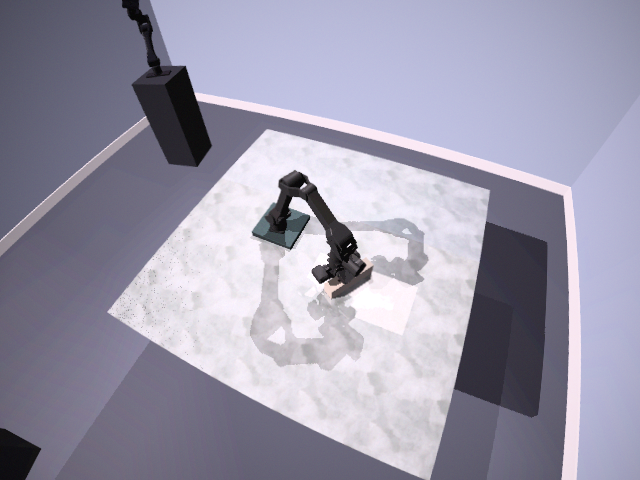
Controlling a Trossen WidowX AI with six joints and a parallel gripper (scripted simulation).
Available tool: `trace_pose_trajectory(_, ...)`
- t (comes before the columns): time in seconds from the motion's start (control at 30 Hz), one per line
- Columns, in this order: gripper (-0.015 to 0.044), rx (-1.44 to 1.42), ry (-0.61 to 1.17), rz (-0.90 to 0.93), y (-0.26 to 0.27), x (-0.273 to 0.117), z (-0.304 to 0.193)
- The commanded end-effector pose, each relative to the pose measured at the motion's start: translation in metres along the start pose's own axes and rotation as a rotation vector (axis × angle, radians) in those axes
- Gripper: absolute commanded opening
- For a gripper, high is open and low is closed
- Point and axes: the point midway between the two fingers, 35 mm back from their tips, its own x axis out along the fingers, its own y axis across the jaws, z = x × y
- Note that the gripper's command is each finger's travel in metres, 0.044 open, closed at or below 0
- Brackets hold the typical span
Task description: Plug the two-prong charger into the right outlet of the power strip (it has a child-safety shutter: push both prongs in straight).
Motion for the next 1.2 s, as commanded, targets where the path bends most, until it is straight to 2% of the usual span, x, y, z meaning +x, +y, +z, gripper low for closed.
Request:
trace_pose_trajectory(0.0,0.0315,0.000,-0.001,0.000,0.0000,0.0001,0.0004)
trace_pose_trajectory(0.17,0.0440,0.000,-0.002,0.000,0.0000,0.0001,0.0003)
trace_pose_trajectory(1.17,0.0440,-0.001,-0.018,0.000,0.0000,0.0009,-0.0075)
